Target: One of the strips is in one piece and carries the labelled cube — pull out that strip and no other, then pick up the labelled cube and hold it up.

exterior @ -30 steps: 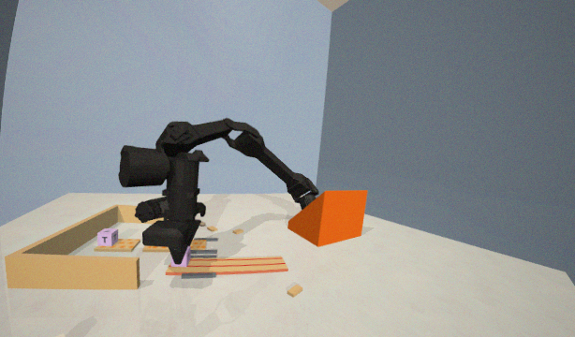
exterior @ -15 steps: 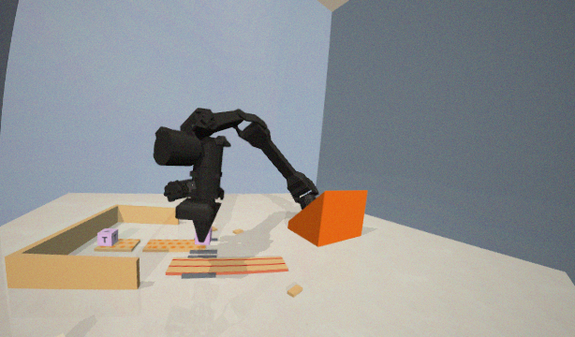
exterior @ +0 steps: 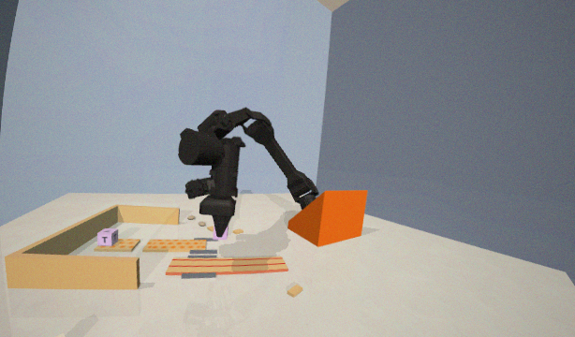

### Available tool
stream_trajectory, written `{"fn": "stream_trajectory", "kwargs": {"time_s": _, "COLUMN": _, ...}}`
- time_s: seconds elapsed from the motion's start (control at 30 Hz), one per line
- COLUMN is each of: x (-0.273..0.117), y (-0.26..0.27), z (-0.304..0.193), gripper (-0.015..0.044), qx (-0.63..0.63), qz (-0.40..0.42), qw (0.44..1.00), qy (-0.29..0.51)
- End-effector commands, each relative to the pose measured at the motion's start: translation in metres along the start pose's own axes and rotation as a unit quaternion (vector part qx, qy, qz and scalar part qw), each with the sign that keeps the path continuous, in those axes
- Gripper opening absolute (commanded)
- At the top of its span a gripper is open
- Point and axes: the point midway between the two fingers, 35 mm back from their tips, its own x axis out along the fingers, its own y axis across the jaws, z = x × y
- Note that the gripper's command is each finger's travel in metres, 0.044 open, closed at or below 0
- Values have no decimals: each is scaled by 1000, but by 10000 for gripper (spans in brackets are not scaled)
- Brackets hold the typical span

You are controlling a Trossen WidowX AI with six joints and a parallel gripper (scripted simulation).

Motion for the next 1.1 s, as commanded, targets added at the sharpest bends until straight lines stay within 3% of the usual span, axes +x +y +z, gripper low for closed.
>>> {"fn": "stream_trajectory", "kwargs": {"time_s": 0.0, "x": -2, "y": -6, "z": -10, "gripper": 0, "qx": 2, "qz": 4, "qw": 1000, "qy": 0}}
{"fn": "stream_trajectory", "kwargs": {"time_s": 0.47, "x": 0, "y": -27, "z": -43, "gripper": 0, "qx": 1, "qz": 3, "qw": 1000, "qy": 1}}
{"fn": "stream_trajectory", "kwargs": {"time_s": 0.7, "x": -34, "y": -27, "z": -43, "gripper": 0, "qx": 1, "qz": 4, "qw": 1000, "qy": 2}}
{"fn": "stream_trajectory", "kwargs": {"time_s": 1.07, "x": -35, "y": -27, "z": -43, "gripper": 0, "qx": 1, "qz": 4, "qw": 1000, "qy": 2}}
